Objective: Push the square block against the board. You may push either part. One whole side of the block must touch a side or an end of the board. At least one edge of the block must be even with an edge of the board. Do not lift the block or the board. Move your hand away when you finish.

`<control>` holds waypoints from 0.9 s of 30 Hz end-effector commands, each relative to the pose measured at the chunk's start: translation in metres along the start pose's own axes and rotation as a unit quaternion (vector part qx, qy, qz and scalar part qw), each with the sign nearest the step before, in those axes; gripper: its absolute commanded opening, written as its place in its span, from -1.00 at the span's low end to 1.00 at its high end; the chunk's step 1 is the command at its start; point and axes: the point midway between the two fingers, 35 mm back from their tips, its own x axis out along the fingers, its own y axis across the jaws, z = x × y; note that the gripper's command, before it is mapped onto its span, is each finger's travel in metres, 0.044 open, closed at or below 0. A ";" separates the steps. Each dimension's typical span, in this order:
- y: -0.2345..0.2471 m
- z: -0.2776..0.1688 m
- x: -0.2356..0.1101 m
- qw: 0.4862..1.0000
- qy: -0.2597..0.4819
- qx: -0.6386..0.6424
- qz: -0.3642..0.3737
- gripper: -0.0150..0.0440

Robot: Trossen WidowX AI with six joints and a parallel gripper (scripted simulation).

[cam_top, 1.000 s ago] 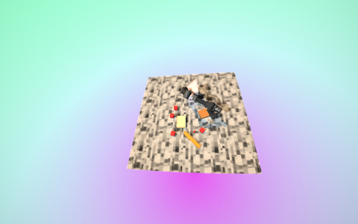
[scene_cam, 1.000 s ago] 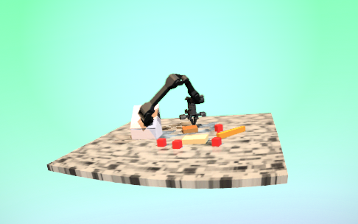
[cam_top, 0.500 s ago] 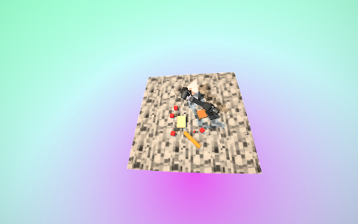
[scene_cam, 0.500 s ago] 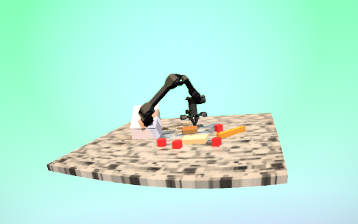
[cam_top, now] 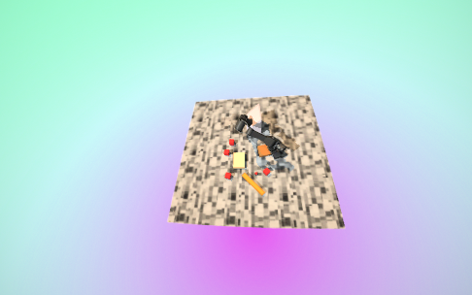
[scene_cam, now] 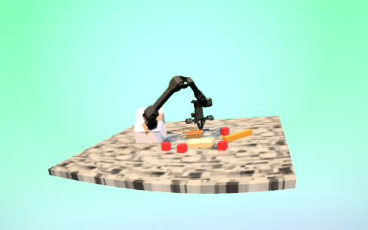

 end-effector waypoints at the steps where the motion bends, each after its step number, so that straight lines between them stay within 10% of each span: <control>1: 0.004 -0.011 0.003 1.000 0.003 0.000 0.005 -0.49; 27: 0.001 0.011 0.003 1.000 0.003 0.000 0.005 -0.49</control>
